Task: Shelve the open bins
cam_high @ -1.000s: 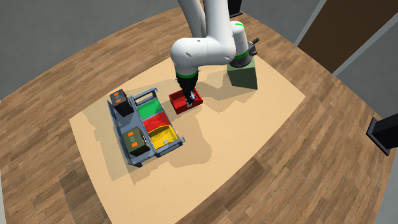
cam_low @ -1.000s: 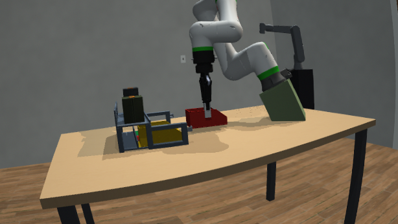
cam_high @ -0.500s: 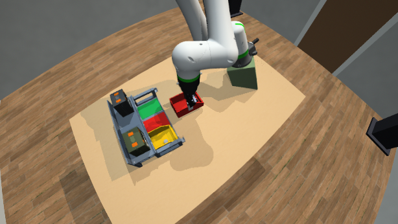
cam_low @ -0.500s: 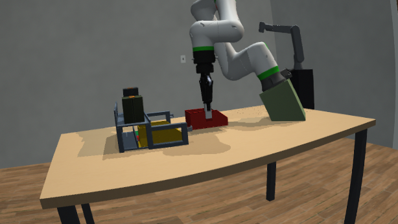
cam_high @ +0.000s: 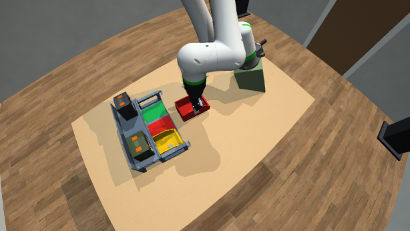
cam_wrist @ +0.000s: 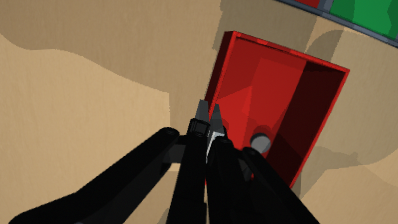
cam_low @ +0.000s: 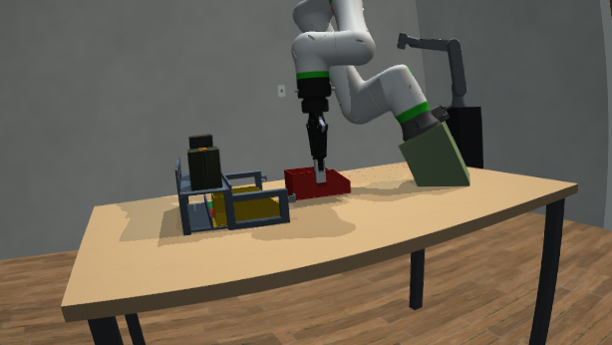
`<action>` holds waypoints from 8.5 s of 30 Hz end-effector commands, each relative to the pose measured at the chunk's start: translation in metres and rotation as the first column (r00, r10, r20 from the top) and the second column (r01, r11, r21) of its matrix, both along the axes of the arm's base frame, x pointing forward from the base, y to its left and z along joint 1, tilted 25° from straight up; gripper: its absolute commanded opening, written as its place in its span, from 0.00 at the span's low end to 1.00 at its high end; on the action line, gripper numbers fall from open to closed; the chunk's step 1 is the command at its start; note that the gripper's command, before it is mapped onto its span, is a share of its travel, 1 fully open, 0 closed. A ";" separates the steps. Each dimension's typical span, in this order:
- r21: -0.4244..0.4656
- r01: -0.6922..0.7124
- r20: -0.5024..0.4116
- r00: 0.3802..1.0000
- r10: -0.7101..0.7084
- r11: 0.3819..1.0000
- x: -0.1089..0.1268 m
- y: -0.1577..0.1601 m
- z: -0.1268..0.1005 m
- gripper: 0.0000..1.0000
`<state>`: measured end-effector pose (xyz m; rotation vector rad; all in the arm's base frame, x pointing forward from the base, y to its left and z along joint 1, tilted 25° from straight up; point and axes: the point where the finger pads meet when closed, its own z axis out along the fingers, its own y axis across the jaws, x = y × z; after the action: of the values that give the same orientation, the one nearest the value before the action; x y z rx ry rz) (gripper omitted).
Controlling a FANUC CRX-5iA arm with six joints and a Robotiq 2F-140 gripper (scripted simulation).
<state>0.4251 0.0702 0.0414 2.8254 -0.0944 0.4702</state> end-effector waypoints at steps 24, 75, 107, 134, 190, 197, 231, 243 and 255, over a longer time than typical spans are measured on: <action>0.000 0.000 0.000 1.000 0.000 1.000 0.026 0.000 0.009 0.00; 0.008 0.026 -0.093 0.995 -0.025 1.000 0.041 0.000 0.016 0.00; 0.009 0.028 -0.102 0.994 -0.027 1.000 0.042 0.000 0.017 0.00; 0.009 0.028 -0.102 0.994 -0.027 1.000 0.050 0.000 0.019 0.00; 0.009 0.028 -0.102 0.994 -0.027 1.000 0.102 -0.001 0.037 0.00; 0.009 0.028 -0.102 0.994 -0.027 1.000 0.108 -0.002 0.039 0.00; 0.009 0.028 -0.102 0.994 -0.027 1.000 0.129 -0.002 0.046 0.00; 0.009 0.028 -0.102 0.994 -0.027 1.000 0.131 -0.002 0.046 0.00; 0.009 0.028 -0.102 0.994 -0.027 1.000 0.132 -0.002 0.047 0.00</action>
<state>0.5565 0.0679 0.0877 2.8483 -0.1158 0.3190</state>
